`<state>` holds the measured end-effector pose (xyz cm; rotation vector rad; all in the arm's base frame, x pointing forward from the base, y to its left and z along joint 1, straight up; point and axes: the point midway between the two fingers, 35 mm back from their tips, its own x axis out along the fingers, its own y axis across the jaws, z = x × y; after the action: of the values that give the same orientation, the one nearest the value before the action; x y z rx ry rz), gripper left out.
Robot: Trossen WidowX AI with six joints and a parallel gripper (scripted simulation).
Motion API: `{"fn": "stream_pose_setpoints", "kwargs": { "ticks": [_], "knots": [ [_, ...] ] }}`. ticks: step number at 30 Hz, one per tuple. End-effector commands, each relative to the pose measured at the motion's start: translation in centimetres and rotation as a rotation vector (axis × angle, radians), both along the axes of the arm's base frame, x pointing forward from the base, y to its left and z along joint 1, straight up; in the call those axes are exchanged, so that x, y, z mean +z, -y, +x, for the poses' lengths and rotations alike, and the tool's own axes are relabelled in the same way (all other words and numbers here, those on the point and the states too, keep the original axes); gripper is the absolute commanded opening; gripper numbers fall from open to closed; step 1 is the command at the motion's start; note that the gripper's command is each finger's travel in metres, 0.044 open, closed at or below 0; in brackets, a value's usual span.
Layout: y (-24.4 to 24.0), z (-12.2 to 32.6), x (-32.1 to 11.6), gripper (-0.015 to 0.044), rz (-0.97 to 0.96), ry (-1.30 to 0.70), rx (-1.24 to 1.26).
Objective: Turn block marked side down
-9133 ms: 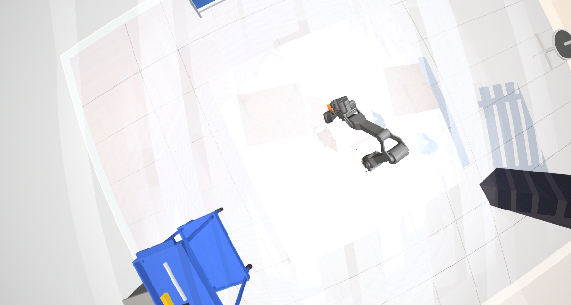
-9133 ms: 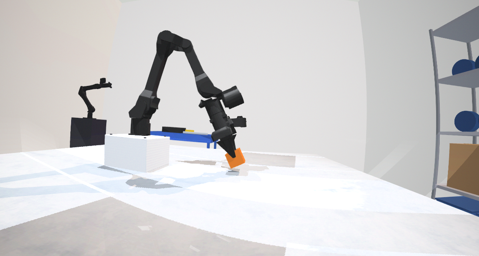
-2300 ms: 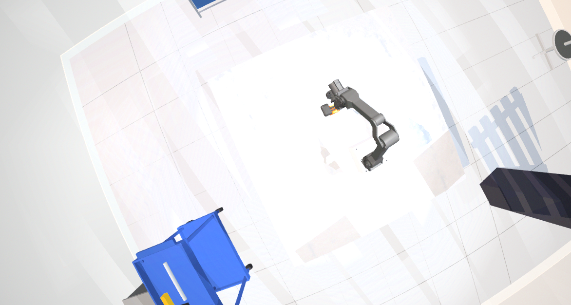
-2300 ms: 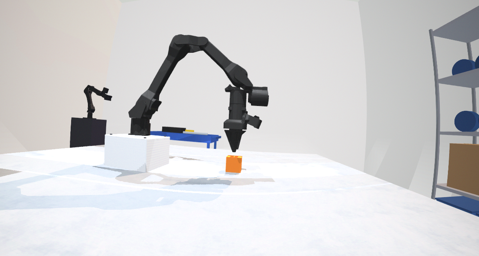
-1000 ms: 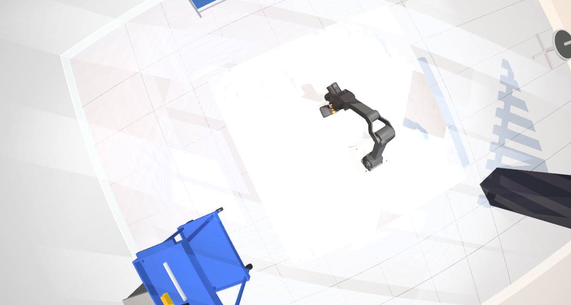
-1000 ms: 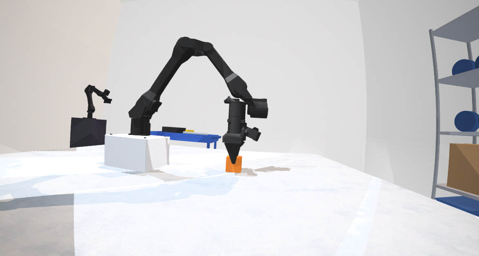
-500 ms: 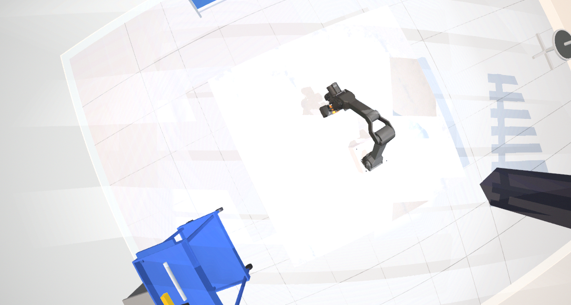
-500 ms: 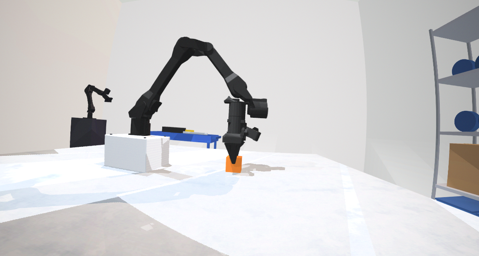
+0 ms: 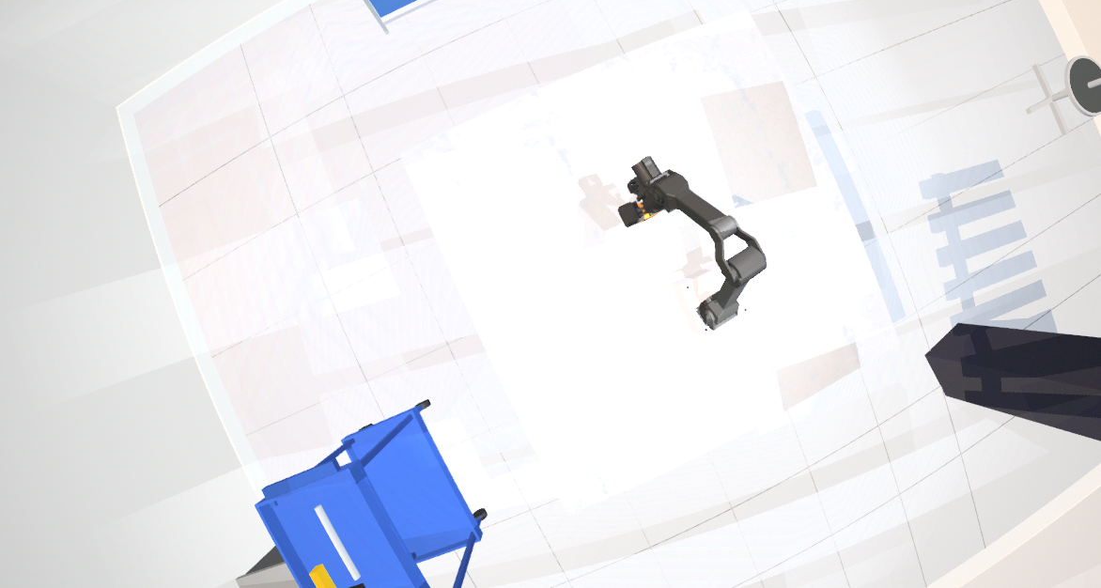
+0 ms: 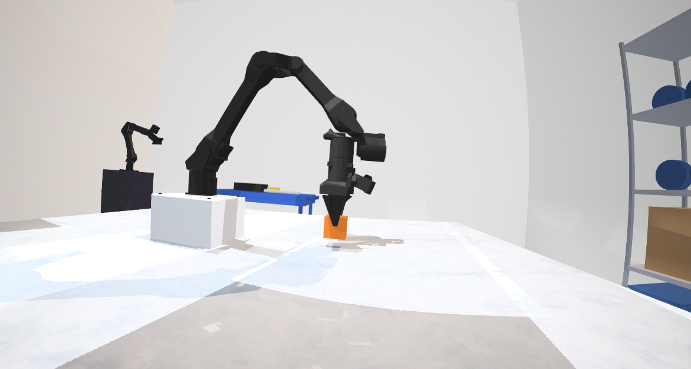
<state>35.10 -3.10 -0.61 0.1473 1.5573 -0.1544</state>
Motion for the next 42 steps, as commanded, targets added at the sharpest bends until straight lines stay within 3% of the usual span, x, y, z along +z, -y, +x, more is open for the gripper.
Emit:
{"fn": "stream_pose_setpoints", "kwargs": {
  "ticks": [1,32,42],
  "knots": [
    [0.00,0.39,0.55,0.0000,-0.002,0.027,0.005],
    [-0.10,-0.08,-0.14,0.0000,-0.095,0.514,0.006],
    [-0.08,-0.02,-0.27,0.0000,-0.099,0.534,0.005]
  ]
}}
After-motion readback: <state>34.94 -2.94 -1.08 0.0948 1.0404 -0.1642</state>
